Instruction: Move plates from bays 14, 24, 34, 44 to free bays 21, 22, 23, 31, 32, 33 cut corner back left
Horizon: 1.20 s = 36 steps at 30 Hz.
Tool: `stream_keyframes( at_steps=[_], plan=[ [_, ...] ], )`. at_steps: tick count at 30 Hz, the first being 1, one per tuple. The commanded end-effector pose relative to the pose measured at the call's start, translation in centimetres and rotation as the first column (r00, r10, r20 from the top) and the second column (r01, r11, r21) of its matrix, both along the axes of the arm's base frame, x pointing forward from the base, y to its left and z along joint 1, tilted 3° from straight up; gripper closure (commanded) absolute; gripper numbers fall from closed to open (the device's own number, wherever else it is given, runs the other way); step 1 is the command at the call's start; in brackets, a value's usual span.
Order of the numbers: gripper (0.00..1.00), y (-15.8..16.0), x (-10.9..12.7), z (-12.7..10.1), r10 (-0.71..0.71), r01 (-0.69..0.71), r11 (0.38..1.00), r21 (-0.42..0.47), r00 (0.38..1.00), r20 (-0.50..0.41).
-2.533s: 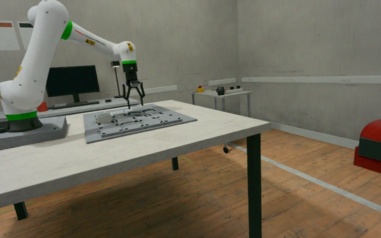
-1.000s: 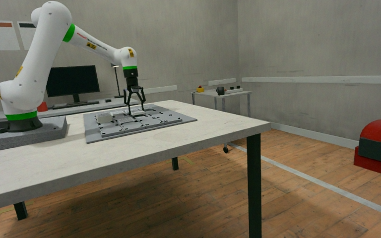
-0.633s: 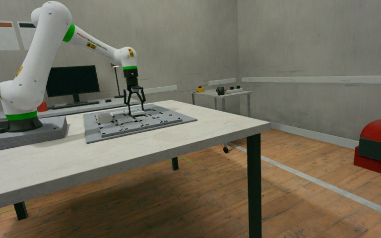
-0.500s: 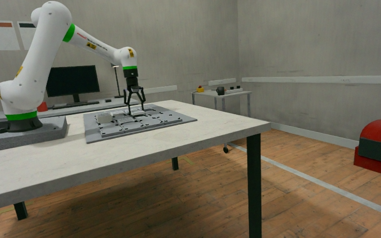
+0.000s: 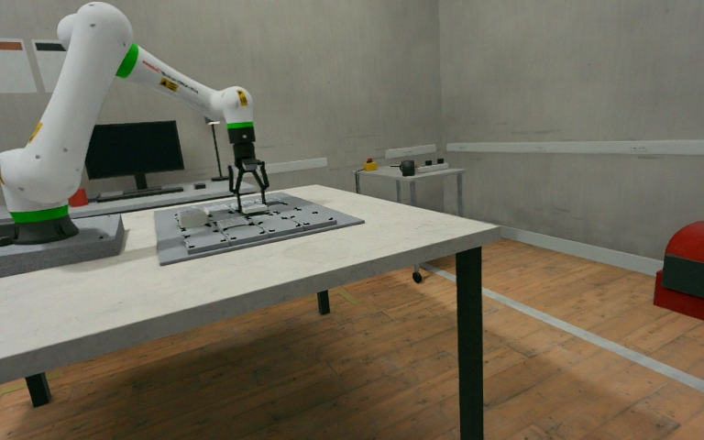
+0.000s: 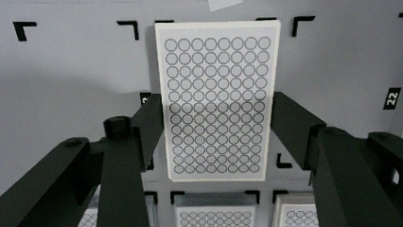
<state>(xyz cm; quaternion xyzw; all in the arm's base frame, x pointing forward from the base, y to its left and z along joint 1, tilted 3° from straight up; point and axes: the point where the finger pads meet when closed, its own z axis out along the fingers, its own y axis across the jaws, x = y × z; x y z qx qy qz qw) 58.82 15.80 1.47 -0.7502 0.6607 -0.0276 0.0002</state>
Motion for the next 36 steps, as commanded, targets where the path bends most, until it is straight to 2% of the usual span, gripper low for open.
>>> stream_keyframes(
  at_steps=[1,36],
  plan=[
    [0.9,0.01,0.06,0.07,0.0,0.0,1.0,0.0,1.0,0.002],
    [0.9,-0.02,0.1,-0.9,0.0,0.0,1.0,0.0,1.0,0.002]
  ],
)
